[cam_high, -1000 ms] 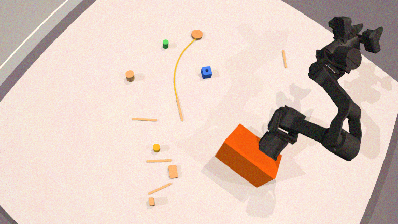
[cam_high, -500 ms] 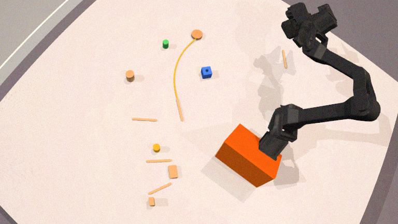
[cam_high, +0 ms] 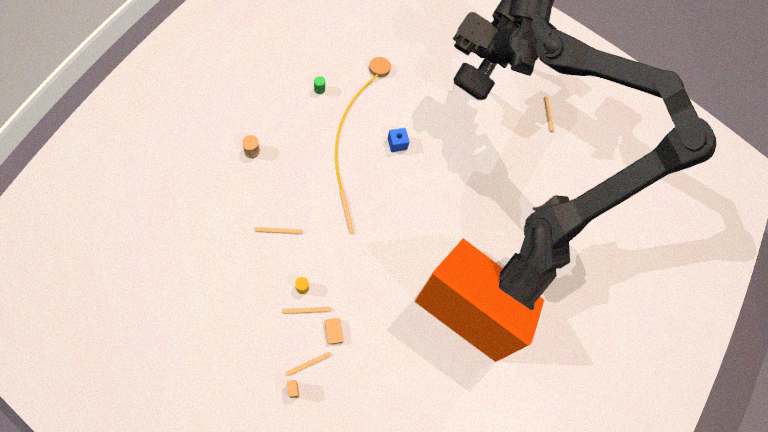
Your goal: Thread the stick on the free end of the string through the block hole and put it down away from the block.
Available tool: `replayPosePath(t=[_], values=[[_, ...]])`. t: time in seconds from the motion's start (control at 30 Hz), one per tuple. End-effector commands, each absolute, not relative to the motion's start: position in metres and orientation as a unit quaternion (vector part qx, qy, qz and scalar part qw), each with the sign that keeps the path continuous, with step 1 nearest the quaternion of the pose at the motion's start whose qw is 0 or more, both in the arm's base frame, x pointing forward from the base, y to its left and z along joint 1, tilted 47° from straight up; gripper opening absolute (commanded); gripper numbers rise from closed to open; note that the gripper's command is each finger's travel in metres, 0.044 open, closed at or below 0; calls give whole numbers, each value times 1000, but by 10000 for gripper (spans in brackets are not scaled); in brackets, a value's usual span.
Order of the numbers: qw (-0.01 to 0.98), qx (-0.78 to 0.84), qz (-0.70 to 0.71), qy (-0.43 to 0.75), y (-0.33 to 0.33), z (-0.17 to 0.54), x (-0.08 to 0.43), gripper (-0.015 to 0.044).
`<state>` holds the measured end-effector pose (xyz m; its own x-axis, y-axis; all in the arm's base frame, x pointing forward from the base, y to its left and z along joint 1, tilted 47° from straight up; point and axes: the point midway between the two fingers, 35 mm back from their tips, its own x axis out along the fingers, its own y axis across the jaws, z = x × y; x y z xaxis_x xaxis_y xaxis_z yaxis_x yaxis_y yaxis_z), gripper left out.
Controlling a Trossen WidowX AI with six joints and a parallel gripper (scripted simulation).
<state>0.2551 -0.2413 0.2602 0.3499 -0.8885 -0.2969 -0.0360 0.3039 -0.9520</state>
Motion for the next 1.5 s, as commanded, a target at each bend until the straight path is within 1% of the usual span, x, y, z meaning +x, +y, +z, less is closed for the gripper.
replayPosePath(t=[0.0,0.17,0.37,0.43,0.9,1.0,1.2,1.33,1.47], values=[[636,-500,-208,550,-215,207,286,440],[565,-518,-64,639,-172,150,306,440],[413,-553,90,718,-114,102,306,440],[383,-559,111,727,-106,96,305,440],[381,-560,113,727,-105,96,305,440],[419,-531,61,733,-105,97,304,440],[554,-389,-152,720,-104,100,303,440],[619,-275,-287,678,-103,102,303,440],[660,-151,-412,610,-102,103,302,440]])
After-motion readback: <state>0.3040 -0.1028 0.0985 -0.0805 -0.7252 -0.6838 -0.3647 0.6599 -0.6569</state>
